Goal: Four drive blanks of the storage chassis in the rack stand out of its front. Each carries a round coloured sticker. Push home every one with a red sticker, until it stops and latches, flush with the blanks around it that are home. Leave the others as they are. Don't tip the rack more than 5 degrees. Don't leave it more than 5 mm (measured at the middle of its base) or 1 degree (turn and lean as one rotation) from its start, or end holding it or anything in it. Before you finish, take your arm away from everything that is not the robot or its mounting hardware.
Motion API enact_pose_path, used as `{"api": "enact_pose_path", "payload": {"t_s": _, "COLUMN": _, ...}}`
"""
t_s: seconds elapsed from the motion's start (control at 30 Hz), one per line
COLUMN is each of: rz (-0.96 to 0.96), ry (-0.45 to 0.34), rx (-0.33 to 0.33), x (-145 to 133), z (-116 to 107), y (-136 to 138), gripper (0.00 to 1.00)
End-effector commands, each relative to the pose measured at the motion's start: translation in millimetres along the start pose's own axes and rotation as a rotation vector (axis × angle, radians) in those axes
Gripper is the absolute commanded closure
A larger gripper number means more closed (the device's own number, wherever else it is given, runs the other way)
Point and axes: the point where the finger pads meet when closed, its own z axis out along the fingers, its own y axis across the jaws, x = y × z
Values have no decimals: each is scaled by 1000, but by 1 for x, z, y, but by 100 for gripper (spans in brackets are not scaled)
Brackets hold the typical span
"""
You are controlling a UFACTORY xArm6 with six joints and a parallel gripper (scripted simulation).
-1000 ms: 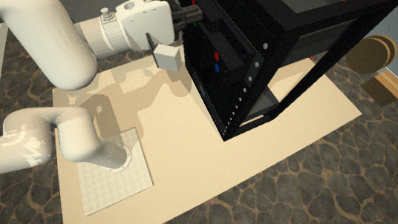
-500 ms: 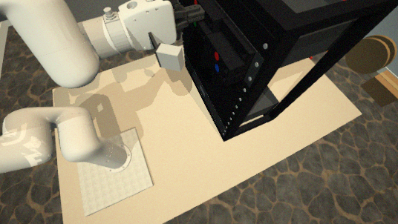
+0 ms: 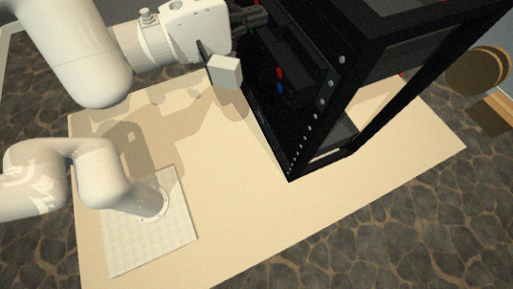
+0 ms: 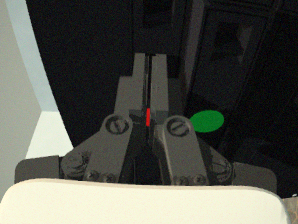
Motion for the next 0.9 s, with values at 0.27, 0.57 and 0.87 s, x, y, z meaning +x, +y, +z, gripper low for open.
{"api": "enact_pose_path", "payload": {"t_s": 0.27, "rz": 1, "ry": 1, "rx": 4, "x": 0, "z": 3, "y": -2, "gripper": 100}}
{"api": "enact_pose_path", "payload": {"t_s": 0.57, "rz": 1, "ry": 1, "rx": 4, "x": 0, "z": 4, "y": -3, "gripper": 100}}
{"api": "enact_pose_path", "payload": {"t_s": 0.87, "rz": 1, "ry": 1, "rx": 4, "x": 0, "z": 6, "y": -3, "gripper": 100}}
